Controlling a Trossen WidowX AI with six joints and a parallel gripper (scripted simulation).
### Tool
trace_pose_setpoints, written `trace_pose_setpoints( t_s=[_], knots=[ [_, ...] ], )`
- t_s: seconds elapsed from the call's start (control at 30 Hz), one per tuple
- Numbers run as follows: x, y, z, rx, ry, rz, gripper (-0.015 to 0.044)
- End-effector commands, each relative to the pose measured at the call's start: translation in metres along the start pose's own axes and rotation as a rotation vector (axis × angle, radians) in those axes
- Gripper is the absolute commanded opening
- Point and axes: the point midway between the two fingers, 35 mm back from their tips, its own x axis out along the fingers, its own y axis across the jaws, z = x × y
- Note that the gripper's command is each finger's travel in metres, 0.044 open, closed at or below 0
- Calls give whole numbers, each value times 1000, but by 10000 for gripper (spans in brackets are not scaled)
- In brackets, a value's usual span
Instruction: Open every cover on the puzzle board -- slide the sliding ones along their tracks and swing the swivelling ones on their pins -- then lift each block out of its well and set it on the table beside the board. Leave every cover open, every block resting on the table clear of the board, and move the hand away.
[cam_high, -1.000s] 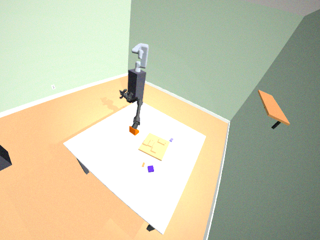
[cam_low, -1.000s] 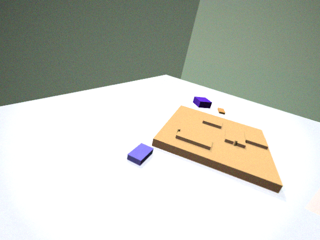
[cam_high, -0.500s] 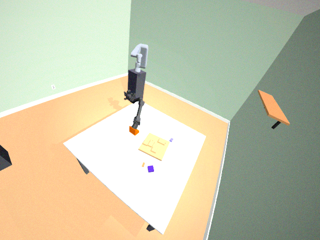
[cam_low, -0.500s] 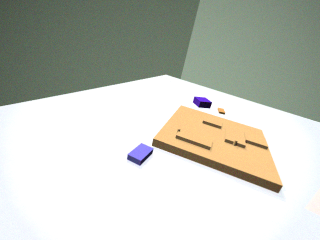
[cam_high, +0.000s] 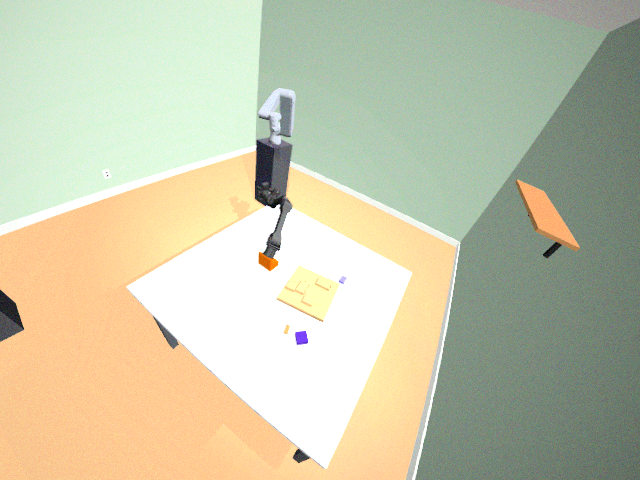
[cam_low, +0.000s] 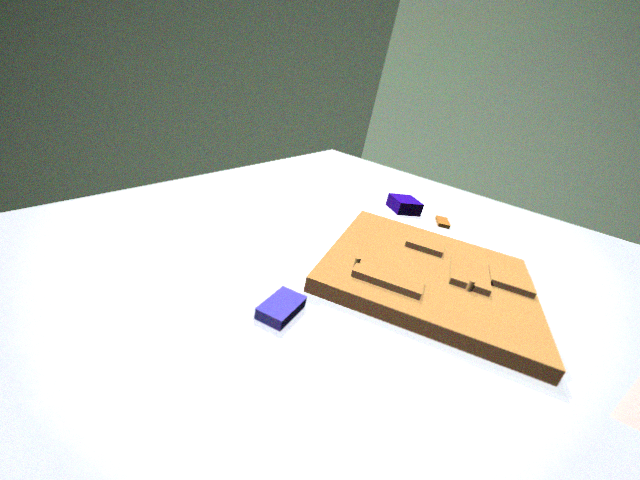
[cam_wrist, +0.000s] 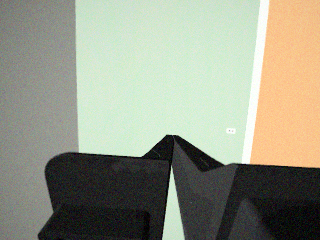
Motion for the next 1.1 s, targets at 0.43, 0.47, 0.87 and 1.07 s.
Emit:
trace_pose_setpoints(
  t_s=[0.43, 0.47, 0.87, 1.07],
  knots=[
    [-46, -14, 74, -113, -145, -113, 0],
    [-49, -14, 78, -119, -153, -120, 0],
    [-89, -21, 126, -196, -251, -209, 0],
    [-110, -23, 149, -235, -299, -255, 0]
  ],
)
